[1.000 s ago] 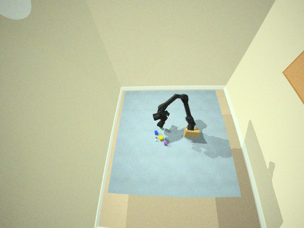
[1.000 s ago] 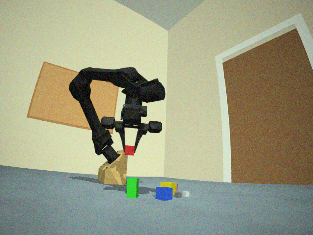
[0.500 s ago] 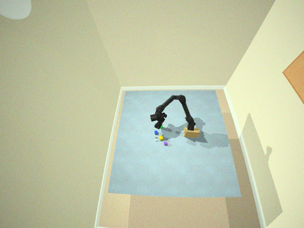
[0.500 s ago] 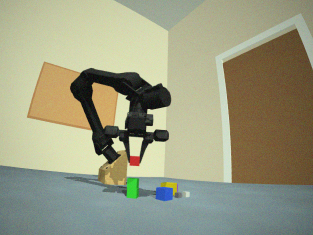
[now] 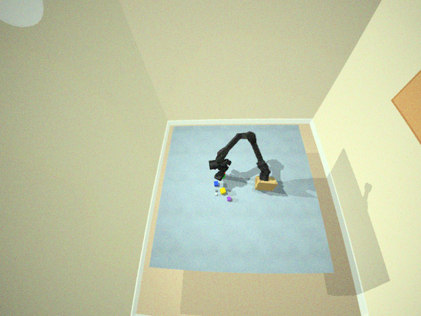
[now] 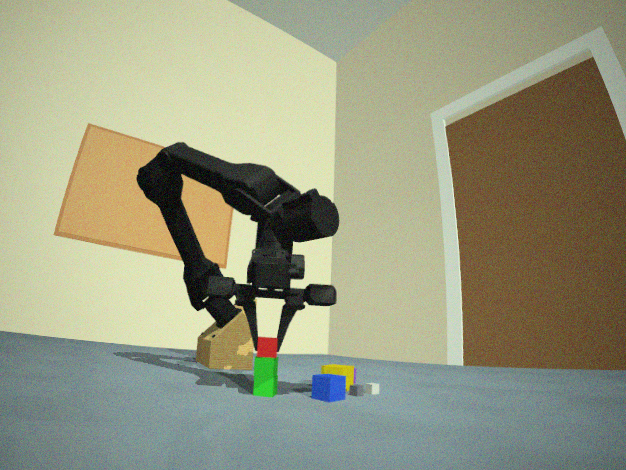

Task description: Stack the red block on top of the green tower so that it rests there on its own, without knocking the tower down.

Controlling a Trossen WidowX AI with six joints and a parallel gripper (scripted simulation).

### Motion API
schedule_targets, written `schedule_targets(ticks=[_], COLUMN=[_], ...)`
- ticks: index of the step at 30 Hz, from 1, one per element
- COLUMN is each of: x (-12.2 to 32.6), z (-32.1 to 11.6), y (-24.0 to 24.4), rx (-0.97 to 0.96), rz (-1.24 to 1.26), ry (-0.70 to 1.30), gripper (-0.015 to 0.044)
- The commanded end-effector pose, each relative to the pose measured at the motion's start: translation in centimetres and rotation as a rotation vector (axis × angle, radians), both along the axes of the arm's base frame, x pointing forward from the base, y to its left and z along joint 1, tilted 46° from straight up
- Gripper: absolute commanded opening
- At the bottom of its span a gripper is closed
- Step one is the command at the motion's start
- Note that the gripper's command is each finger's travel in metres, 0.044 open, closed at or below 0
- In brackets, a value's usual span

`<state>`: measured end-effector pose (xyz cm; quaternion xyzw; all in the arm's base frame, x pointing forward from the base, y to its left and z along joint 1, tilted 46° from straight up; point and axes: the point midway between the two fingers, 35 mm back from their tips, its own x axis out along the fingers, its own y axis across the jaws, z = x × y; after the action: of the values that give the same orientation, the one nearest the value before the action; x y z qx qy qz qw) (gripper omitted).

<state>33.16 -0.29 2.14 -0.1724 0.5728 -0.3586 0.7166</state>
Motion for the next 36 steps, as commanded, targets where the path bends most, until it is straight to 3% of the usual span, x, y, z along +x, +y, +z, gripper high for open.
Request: schedule_targets(ticks=[1, 20, 36], x=[0.01, -0.01, -0.02], z=[-0.04, 0.10, -0.11], y=[0.00, 0.17, 0.03], rx=[-0.006, -0.006, -0.001], rz=[0.009, 0.009, 0.005], ry=[0.002, 0.002, 0.001], gripper=[0.0000, 0.0000, 0.0420])
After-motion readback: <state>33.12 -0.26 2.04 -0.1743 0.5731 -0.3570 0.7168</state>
